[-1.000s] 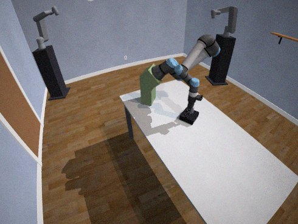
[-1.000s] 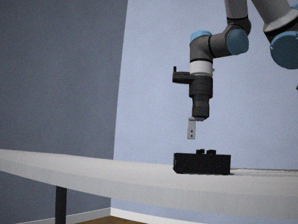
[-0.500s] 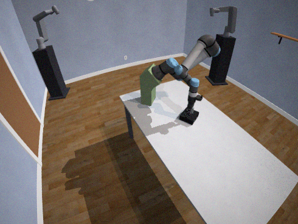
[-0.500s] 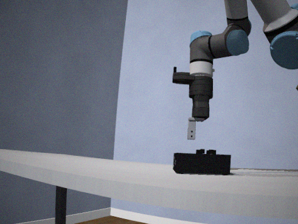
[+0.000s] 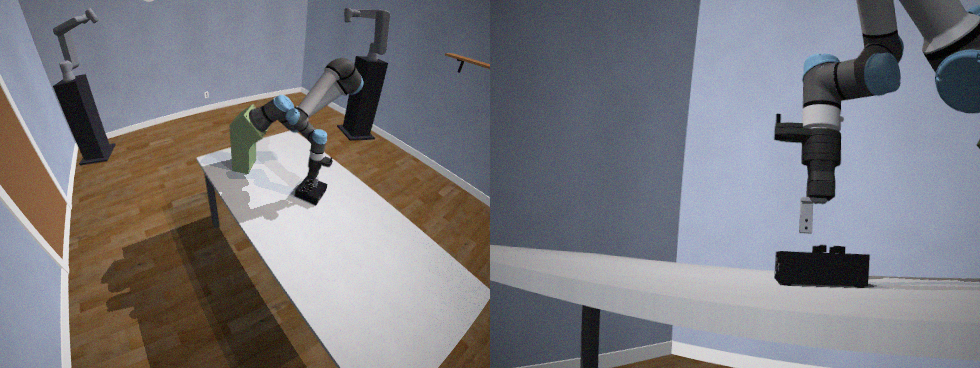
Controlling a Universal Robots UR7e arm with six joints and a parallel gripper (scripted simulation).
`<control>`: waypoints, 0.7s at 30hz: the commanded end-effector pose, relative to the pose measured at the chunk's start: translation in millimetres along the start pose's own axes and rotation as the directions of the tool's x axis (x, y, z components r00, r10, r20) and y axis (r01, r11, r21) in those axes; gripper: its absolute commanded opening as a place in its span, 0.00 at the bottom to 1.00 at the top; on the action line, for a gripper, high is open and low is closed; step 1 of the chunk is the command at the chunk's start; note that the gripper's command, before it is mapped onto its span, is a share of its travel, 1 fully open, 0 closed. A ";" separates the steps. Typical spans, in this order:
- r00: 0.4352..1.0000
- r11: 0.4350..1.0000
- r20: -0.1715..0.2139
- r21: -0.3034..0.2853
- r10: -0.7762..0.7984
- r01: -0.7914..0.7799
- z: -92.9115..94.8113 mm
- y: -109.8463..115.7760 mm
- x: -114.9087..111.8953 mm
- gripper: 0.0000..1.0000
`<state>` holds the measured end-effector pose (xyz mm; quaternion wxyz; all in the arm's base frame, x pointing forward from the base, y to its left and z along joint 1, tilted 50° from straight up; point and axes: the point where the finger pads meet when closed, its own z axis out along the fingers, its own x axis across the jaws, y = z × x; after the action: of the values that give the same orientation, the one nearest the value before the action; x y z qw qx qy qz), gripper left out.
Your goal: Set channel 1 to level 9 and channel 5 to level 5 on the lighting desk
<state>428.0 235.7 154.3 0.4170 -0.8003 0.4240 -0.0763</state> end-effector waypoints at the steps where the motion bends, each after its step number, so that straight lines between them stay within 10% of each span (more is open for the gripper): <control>1: 1.000 1.000 -0.001 0.002 -0.003 0.003 3.1 -1.3 -0.4 0.00; 21: 1.000 1.000 -0.001 0.002 -0.003 0.003 14.9 -1.5 -0.6 0.00</control>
<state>433.7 243.8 145.6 0.4168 -0.8003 0.4243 -0.0756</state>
